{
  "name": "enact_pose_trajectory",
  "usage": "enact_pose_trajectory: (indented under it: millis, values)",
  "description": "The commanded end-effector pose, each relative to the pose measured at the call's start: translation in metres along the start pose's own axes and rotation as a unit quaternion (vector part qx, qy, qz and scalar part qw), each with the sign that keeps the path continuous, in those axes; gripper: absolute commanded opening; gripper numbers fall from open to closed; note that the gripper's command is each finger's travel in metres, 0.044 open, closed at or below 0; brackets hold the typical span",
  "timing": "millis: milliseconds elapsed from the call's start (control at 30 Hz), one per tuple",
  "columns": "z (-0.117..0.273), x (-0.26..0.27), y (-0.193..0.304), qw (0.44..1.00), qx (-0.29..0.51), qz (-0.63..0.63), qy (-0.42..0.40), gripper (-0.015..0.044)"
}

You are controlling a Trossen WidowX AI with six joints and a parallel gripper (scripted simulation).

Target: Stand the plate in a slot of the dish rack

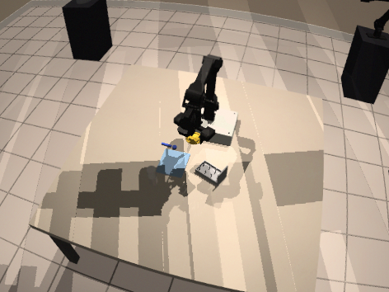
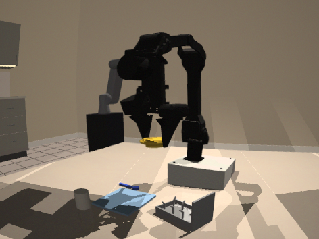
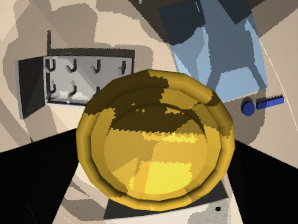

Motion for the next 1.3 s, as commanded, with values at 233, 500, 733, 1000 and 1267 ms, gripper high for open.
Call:
enact_pose_trajectory:
  millis: [233, 500, 733, 1000, 1267]
  values:
    - [-0.039, 0.023, -0.016, 0.991, 0.015, 0.071, -0.109, 0.0000]
    - [-0.071, 0.034, -0.024, 0.971, 0.018, 0.134, -0.197, 0.0000]
    - [-0.089, 0.041, -0.031, 0.944, -0.003, 0.188, -0.271, 0.0000]
    - [-0.106, 0.047, -0.036, 0.901, -0.043, 0.252, -0.352, 0.0000]
    - [-0.118, 0.048, -0.036, 0.842, -0.098, 0.316, -0.426, 0.0000]
Point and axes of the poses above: the point midway between the two fingers, 35 mm back from their tips, its own z axis back along the fingers, its own x axis across the jaws, y = z × x, the point moved 1 cm from there along z, back along the fingers, and after that the axes turned 13 degrees about -z, right-handed, at the moved point
